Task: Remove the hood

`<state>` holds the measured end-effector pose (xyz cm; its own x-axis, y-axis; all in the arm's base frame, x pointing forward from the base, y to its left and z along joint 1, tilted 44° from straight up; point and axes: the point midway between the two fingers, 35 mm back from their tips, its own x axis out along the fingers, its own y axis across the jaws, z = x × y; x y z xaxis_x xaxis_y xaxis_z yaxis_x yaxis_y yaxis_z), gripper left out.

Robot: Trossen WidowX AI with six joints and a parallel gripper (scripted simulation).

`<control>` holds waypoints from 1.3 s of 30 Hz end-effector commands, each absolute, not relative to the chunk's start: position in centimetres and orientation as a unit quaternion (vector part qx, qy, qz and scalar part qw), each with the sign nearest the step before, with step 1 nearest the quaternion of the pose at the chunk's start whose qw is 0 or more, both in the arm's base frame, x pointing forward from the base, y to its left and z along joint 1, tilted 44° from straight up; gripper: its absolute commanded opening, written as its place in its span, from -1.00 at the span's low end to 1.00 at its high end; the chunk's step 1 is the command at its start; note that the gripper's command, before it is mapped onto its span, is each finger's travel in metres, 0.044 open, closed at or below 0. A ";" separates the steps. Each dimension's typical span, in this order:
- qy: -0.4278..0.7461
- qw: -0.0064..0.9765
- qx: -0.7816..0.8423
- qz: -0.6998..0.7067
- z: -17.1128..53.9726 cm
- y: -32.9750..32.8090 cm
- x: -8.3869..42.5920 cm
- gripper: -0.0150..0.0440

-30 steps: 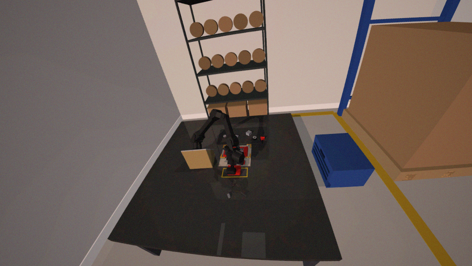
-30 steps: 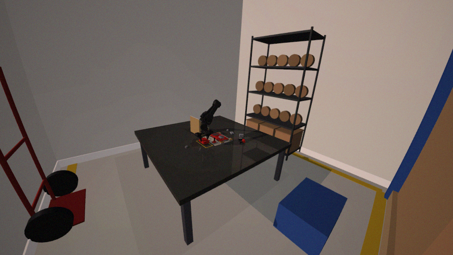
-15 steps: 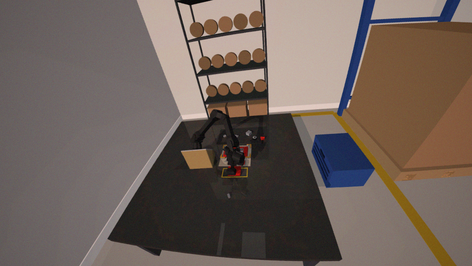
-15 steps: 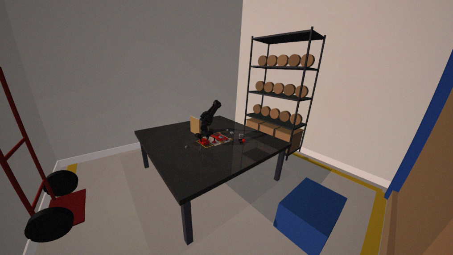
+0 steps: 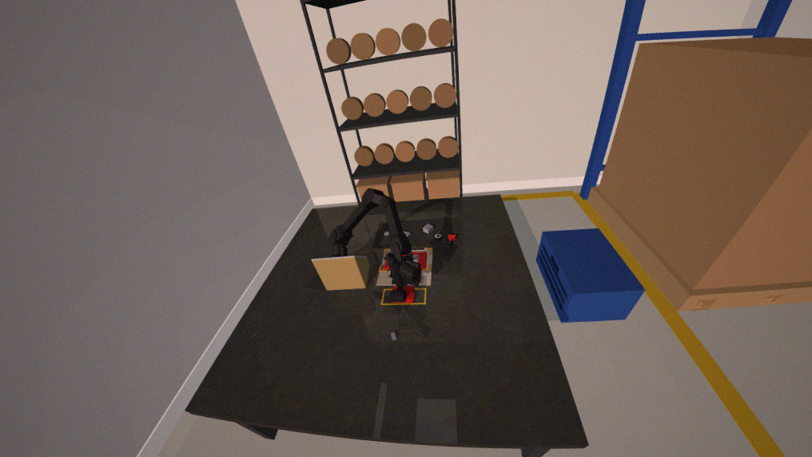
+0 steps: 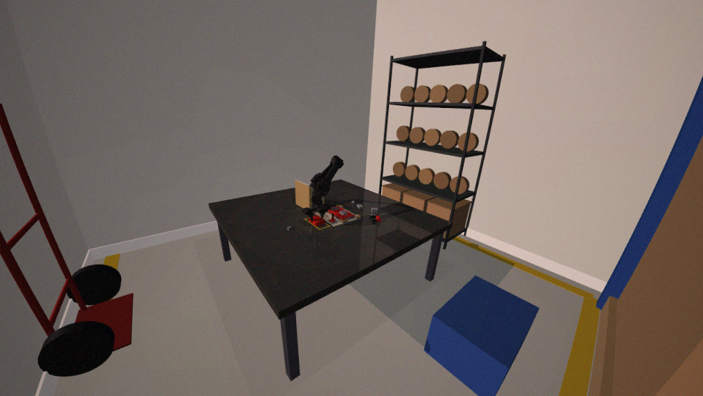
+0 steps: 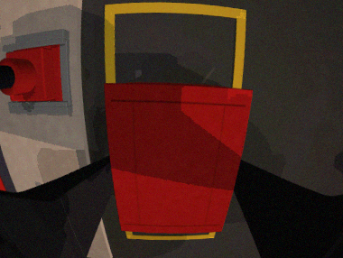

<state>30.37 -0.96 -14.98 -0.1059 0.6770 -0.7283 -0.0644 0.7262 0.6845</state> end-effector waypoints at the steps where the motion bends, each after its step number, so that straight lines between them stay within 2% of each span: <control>1: 0.683 0.630 0.224 0.294 -15.0 -1.0 30.4 -0.14; 14: 0.683 0.630 0.224 0.294 -14.8 -1.2 30.5 1.00; 21: 0.683 0.630 0.225 0.295 -10.0 -5.8 31.2 1.00; 39: 0.683 0.630 0.225 0.295 -9.8 -5.9 31.2 1.00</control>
